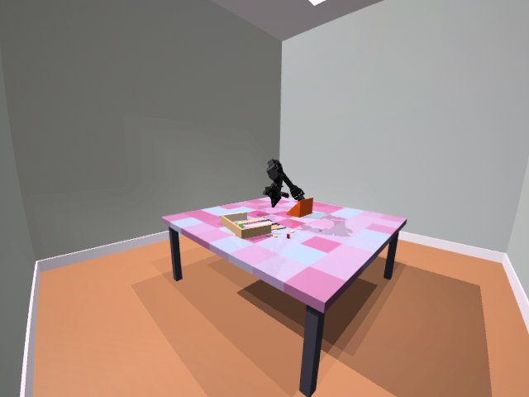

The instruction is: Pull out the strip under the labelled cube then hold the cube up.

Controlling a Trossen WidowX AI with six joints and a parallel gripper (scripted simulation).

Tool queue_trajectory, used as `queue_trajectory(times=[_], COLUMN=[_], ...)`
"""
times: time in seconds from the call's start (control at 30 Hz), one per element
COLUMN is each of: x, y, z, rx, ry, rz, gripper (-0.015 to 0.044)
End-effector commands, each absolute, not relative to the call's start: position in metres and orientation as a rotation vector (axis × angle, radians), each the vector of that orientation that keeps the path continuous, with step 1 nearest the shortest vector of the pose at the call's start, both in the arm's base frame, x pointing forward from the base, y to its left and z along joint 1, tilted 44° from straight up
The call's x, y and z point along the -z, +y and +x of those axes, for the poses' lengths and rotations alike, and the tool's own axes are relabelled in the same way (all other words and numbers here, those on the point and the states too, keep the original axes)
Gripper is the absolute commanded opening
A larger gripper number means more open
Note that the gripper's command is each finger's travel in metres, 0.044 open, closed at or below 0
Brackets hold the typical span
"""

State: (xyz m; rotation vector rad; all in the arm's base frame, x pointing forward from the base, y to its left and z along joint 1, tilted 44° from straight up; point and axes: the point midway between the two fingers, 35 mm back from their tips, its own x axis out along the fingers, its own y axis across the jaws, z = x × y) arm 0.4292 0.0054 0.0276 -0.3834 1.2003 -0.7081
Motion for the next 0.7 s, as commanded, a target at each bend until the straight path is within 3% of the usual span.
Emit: queue_trajectory(times=[0.0, 0.67], x=[0.012, 0.031], y=[-0.01, -0.023], z=[0.433, 0.431], rx=[0.884, 0.93], ry=[1.384, 1.422], rz=[-0.27, -0.248], gripper=[0.0, 0.0])
